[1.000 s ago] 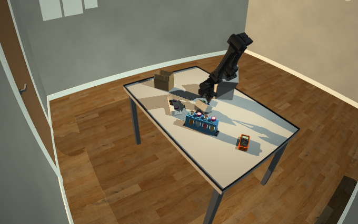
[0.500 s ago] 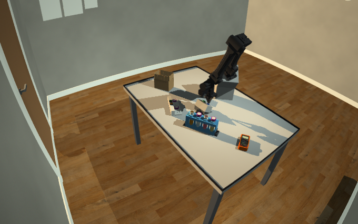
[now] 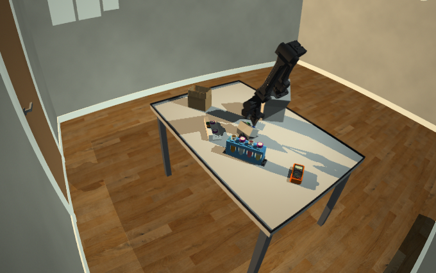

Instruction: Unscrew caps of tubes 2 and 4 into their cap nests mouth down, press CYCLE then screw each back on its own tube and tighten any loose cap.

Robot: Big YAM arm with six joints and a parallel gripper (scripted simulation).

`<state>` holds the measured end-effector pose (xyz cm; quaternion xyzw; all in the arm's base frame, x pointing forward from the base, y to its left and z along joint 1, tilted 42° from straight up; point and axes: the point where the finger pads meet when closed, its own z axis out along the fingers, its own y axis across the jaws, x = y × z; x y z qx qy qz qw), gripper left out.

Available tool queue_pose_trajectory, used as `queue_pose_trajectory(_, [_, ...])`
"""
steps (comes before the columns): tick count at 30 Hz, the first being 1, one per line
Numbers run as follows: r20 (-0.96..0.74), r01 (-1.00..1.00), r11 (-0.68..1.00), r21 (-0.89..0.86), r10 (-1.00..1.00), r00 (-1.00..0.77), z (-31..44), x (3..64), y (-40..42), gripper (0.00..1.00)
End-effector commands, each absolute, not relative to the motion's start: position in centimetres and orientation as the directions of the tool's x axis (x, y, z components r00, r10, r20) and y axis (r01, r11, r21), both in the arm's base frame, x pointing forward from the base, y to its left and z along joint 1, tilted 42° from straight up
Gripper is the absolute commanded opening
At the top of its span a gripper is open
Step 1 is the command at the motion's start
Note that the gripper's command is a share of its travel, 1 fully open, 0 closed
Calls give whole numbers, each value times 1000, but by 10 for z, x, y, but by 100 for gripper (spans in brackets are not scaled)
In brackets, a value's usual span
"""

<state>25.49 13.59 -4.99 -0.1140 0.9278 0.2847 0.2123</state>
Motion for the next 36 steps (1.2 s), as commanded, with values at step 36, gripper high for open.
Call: queue_pose_trajectory(36, [-473,-343,808,479,-91,-876,-50,262,142,0])
